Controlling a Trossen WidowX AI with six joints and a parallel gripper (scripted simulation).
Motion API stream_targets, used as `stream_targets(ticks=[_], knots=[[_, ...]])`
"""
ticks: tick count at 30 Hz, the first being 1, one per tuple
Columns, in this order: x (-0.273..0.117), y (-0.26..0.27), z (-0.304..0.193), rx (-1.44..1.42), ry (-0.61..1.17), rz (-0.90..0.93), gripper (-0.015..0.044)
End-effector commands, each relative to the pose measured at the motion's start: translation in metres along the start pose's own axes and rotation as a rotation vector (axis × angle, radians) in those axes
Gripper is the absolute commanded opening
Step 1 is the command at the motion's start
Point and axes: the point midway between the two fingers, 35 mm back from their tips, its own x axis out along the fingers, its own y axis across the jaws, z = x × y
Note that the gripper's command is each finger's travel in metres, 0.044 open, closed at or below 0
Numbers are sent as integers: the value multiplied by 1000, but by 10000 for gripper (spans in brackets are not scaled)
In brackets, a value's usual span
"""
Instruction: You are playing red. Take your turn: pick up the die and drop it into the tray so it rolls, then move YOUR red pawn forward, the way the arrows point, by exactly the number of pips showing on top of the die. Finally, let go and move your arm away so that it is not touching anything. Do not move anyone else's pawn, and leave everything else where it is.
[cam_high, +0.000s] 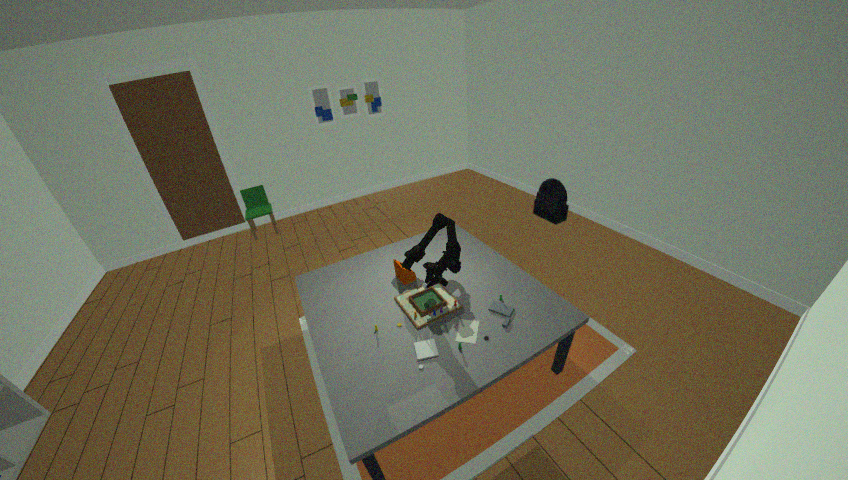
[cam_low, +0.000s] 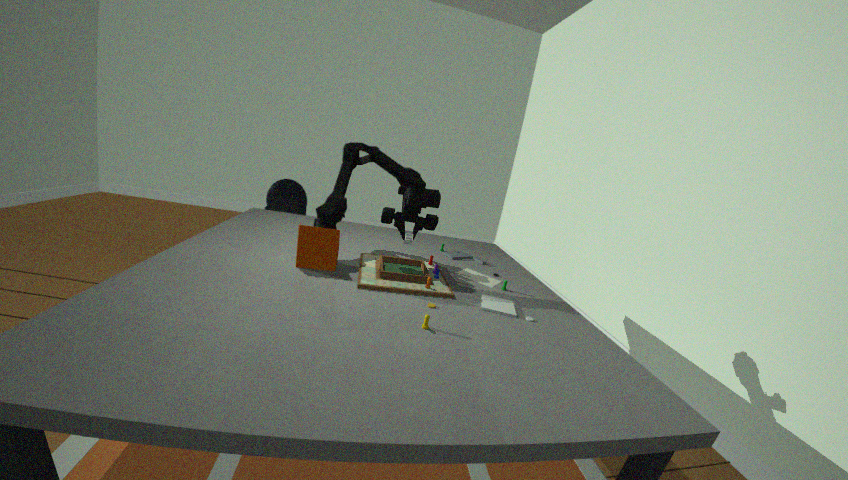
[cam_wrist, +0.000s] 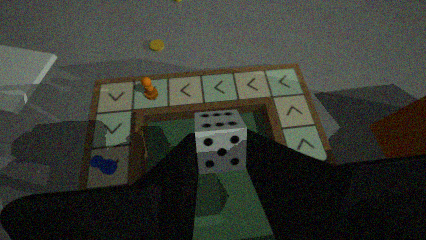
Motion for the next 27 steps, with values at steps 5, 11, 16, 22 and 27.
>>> stream_targets(ticks=[5,11,16,22,27], knots=[[-1,0,0,0,0,1,0],[-1,0,0,0,0,1,0],[-1,0,0,0,0,1,105],[-9,1,10,-1,-3,2,263],[-28,1,30,-2,-9,1,394]])
